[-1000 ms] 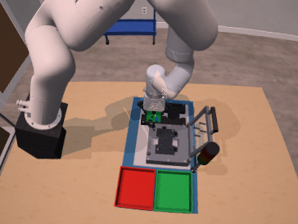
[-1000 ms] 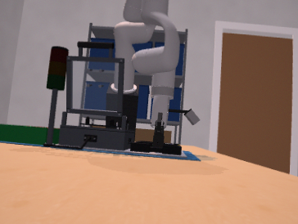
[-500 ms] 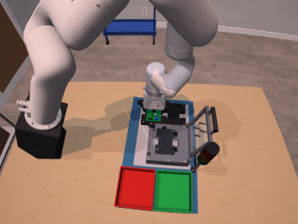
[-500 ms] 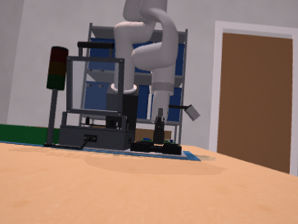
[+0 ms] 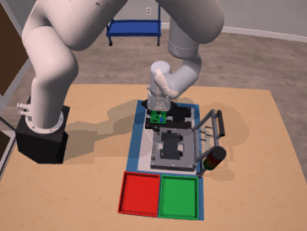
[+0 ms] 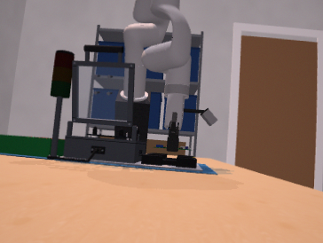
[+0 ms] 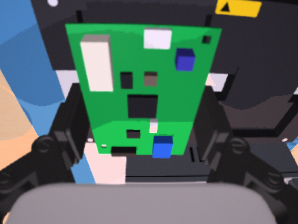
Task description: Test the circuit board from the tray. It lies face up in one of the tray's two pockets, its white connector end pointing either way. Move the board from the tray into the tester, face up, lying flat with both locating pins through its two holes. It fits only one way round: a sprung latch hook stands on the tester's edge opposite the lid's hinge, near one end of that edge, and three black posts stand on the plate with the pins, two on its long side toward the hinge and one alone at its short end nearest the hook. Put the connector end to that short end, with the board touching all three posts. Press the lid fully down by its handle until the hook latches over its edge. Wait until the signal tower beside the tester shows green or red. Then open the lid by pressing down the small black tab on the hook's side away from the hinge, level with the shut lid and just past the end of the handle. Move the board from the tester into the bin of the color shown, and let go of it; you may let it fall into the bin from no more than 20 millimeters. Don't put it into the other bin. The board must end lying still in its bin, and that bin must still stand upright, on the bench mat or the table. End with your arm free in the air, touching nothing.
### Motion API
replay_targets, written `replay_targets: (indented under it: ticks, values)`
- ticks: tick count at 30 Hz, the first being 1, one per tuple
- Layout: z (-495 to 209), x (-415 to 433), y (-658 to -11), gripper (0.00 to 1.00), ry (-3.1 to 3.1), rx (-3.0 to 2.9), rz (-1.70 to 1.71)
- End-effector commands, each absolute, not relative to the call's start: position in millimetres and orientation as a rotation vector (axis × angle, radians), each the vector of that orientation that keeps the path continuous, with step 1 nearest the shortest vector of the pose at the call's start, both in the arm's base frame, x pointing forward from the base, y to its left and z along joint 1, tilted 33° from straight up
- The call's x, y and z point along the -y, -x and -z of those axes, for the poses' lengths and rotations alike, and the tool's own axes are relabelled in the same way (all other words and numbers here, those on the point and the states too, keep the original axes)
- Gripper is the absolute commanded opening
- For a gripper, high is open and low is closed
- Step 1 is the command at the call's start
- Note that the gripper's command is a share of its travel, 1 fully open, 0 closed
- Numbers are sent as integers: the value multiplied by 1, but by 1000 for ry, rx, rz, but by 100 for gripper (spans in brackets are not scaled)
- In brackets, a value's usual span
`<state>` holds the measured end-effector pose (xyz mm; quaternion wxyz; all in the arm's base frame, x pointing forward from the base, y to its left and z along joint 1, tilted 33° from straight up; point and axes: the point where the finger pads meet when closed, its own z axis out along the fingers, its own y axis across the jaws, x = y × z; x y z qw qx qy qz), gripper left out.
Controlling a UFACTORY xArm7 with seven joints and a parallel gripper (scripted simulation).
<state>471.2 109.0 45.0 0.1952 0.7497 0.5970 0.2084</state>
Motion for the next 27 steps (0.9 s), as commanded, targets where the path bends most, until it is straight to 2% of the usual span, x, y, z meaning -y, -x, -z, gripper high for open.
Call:
replay_targets:
  ticks: [1, 27]
  values:
    - [-47, -108, -471, 79, -2102, -1670, -578]
    - [-101, -111, -436, 79, -2102, -1670, -578]
